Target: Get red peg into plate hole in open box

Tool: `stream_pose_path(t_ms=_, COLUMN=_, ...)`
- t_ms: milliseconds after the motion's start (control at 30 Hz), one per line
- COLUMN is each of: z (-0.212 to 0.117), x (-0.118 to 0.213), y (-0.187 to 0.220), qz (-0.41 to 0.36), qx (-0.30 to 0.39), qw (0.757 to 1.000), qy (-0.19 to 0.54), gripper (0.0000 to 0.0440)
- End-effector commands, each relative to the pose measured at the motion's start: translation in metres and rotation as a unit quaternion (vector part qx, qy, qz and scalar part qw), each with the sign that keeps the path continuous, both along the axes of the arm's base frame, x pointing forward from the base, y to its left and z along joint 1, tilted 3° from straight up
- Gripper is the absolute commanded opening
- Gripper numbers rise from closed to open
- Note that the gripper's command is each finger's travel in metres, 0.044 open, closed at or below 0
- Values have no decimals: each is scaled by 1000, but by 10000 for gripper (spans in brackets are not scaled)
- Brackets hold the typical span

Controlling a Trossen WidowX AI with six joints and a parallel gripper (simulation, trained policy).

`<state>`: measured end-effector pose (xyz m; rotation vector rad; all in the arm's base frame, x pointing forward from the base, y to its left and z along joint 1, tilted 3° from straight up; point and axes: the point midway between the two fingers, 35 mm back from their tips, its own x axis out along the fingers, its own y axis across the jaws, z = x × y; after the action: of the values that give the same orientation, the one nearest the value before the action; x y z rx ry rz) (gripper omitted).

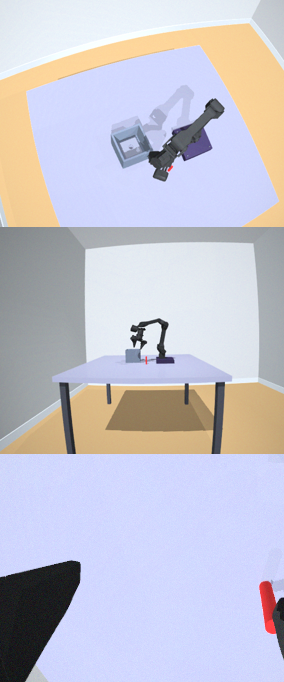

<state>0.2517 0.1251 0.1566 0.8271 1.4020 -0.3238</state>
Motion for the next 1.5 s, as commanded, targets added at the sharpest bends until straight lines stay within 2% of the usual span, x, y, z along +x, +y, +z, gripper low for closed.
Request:
stream_pose_path(t_ms=0, z=-4, x=-25, y=1, qz=-41, qx=1, qw=998, qy=45, gripper=439)
stream_pose_path(t_ms=300, z=-18, x=-69, y=1, qz=-130, qx=-27, qw=982, qy=132, gripper=440)
stream_pose_path(t_ms=567, z=-31, x=-88, y=-1, qz=-178, qx=-62, qw=968, qy=166, gripper=440)
stream_pose_path(t_ms=833, z=-48, x=-94, y=-3, qz=-198, qx=-88, qw=960, qy=179, gripper=440)
stream_pose_path(t_ms=1467, z=-112, x=-90, y=-11, qz=-249, qx=-110, qw=947, qy=173, gripper=439)
